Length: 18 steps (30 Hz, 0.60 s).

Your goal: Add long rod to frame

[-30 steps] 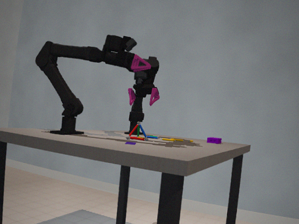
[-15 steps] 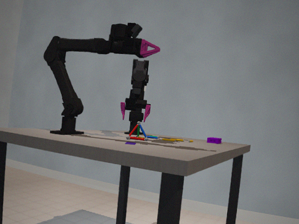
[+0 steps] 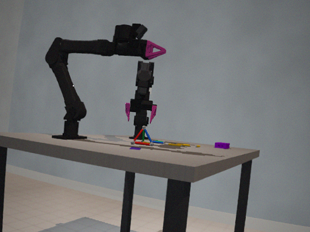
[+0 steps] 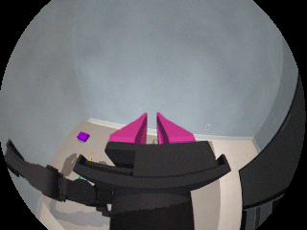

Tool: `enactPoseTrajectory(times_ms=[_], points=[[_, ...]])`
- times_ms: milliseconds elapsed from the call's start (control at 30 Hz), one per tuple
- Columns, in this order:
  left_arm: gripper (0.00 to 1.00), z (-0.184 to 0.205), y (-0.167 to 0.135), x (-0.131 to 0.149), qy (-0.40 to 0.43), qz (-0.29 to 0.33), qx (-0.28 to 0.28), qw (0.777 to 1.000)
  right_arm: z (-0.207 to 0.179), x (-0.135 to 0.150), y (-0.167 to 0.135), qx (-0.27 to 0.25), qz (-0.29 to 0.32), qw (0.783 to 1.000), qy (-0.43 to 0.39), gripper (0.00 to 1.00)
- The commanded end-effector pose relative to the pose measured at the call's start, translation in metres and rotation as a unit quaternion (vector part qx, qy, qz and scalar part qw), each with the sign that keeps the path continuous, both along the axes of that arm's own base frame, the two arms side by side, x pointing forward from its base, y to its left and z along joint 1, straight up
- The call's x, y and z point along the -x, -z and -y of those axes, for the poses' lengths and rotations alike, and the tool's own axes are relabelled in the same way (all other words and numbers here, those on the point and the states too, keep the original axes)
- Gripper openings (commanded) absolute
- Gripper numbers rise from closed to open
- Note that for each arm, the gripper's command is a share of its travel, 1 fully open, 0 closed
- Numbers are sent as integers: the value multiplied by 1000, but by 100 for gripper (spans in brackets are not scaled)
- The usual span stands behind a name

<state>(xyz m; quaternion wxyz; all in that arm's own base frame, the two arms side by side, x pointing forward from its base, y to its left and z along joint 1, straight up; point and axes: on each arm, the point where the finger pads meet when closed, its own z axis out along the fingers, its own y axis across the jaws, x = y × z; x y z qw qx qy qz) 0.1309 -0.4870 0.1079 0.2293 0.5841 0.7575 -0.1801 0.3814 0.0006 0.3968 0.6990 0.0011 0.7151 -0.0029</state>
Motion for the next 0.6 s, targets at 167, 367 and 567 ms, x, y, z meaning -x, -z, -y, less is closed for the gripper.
enactPoseTrajectory(times_ms=[167,367,567], points=[[100,-1,-27,-19,-37,32,45,998,0,-1,-20,-3,25,1000,-3,15],[100,-44,-53,-44,-96,75,70,990,0,1,-15,-1,18,1000,-3,15],[100,-127,-84,-81,-177,140,88,970,0,1,-15,-1,18,1000,-3,15]])
